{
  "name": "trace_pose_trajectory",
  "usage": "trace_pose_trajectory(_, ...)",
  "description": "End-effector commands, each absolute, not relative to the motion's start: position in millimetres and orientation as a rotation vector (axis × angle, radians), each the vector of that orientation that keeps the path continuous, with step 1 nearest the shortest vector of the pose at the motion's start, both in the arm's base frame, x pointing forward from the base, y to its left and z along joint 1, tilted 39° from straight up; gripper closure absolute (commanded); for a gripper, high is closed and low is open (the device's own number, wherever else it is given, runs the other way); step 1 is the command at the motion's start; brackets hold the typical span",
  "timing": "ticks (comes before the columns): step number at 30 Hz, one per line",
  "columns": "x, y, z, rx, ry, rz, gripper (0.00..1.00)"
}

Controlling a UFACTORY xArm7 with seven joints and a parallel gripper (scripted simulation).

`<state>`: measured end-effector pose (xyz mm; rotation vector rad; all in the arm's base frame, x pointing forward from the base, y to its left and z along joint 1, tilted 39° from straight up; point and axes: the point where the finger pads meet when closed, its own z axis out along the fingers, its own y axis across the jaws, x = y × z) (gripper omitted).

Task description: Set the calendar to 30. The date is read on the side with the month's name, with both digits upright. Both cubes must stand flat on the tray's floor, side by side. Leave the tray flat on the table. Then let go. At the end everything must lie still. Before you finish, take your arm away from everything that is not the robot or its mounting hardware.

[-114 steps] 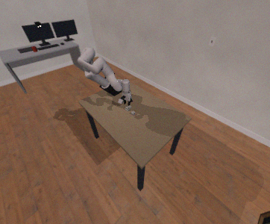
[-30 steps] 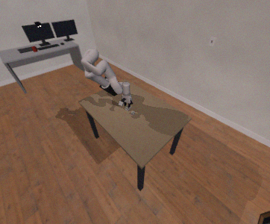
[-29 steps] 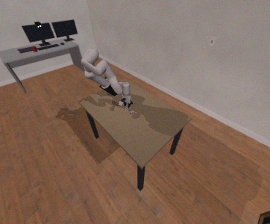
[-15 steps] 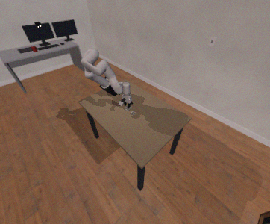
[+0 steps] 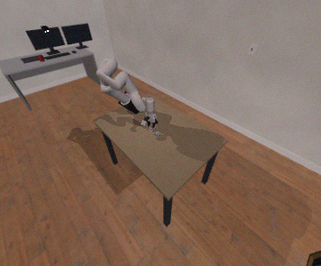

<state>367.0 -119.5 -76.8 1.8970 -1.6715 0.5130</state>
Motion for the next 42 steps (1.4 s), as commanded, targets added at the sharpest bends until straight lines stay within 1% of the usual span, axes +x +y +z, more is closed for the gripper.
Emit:
trace_pose_trajectory(1,368,-118,-77,1.900,-1.672,0.515,0.51)
trace_pose_trajectory(42,366,-136,-98,1.900,-1.672,0.515,0.51)
